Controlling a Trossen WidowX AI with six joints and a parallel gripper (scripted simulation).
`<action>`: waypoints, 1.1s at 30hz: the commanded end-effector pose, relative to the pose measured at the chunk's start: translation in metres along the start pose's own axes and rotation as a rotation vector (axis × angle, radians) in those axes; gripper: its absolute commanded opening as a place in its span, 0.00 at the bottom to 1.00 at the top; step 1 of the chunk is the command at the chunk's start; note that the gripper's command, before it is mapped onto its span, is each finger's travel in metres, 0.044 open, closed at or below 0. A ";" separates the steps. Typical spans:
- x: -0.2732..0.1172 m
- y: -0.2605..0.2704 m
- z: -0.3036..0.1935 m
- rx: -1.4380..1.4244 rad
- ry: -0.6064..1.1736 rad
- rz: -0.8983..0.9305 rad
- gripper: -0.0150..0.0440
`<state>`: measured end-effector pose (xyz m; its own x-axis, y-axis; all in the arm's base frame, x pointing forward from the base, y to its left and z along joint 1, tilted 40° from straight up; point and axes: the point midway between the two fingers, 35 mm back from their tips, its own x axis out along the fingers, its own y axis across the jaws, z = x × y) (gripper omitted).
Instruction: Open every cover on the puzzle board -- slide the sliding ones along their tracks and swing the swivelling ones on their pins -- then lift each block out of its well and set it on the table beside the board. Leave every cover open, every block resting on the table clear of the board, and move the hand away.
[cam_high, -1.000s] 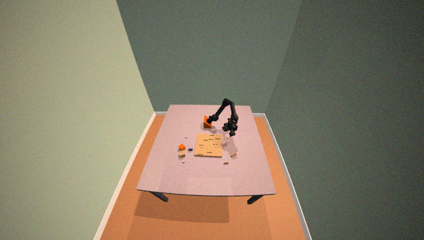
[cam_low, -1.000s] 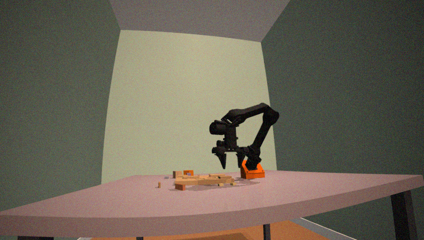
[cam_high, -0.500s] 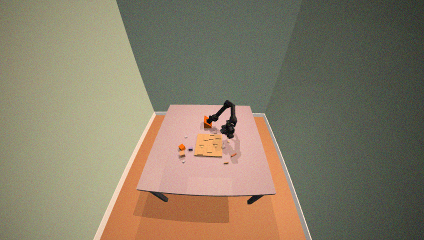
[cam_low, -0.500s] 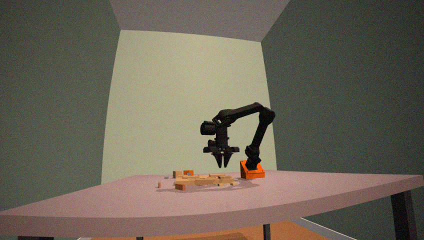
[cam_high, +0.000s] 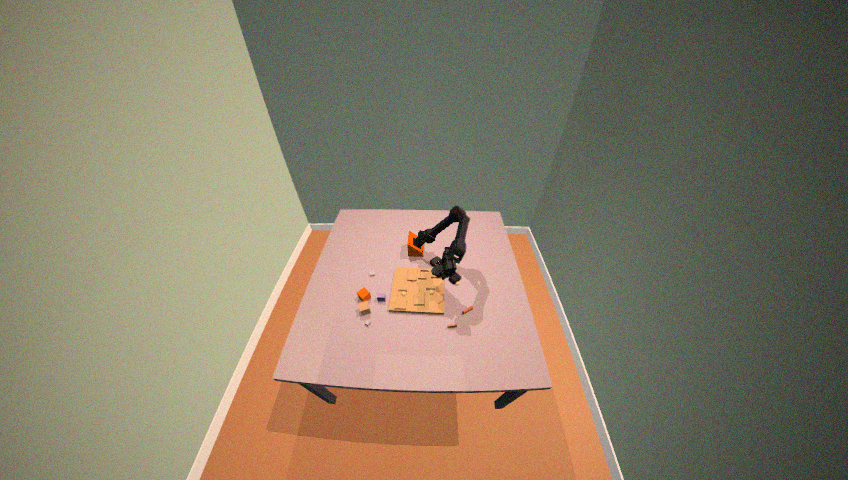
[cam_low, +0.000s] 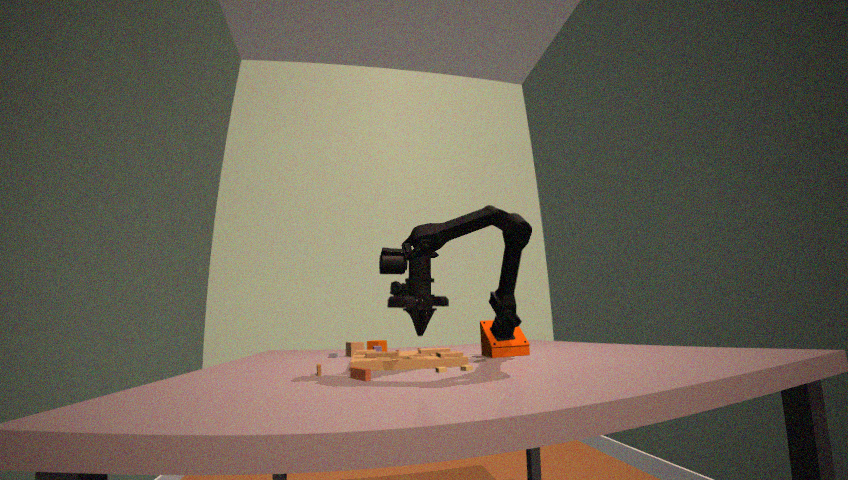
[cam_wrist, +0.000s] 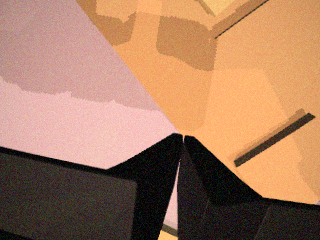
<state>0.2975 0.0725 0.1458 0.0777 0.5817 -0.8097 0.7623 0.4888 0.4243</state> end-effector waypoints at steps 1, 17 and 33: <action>0.001 -0.005 0.027 -0.172 -0.008 -0.008 0.25; 0.004 -0.038 0.113 -0.796 0.013 -0.004 0.25; 0.009 -0.086 0.178 -1.159 0.026 0.036 0.25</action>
<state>0.3474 -0.0581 0.0463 0.0634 0.6090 -0.7907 -0.2629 0.7745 0.5754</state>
